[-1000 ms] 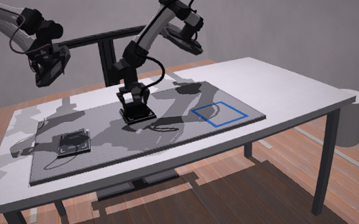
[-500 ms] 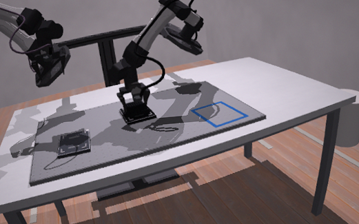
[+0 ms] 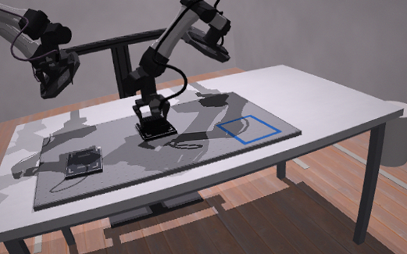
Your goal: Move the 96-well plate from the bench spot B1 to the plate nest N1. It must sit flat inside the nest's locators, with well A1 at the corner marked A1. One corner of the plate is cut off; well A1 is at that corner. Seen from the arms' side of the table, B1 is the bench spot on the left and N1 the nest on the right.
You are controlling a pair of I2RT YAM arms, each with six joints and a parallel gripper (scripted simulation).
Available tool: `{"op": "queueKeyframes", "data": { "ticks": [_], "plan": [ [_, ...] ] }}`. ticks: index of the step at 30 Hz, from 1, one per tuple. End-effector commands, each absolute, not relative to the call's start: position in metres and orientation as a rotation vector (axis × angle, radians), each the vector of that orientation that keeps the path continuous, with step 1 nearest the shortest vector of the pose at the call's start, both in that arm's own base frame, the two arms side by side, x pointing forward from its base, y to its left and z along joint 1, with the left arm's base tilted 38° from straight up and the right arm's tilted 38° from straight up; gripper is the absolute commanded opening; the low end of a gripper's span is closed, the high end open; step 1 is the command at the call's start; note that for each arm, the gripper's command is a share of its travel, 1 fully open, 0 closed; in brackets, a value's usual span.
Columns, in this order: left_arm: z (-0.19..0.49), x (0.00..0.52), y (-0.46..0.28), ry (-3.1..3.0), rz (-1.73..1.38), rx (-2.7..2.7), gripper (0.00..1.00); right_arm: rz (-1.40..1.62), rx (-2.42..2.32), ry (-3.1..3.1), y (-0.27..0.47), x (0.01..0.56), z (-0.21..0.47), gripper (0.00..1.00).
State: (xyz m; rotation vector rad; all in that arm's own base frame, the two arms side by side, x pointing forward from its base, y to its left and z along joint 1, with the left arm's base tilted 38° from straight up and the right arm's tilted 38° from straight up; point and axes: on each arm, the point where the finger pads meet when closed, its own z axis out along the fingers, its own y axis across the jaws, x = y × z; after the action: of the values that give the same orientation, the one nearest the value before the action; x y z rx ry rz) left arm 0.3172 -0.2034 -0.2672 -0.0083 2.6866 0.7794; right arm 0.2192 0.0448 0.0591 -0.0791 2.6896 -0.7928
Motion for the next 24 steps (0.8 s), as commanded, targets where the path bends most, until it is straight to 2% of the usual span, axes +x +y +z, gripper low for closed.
{"op": "queueKeyframes", "data": {
  "ticks": [1,24],
  "plan": [
    [-0.264,0.324,-0.198,2.673,0.777,-0.025,0.00,-0.788,-0.068,2.688,0.046,0.219,0.061,1.00],
    [-0.275,0.321,-0.195,2.677,0.789,-0.015,0.00,-0.788,-0.068,2.688,0.046,0.219,0.061,1.00]
  ]
}}
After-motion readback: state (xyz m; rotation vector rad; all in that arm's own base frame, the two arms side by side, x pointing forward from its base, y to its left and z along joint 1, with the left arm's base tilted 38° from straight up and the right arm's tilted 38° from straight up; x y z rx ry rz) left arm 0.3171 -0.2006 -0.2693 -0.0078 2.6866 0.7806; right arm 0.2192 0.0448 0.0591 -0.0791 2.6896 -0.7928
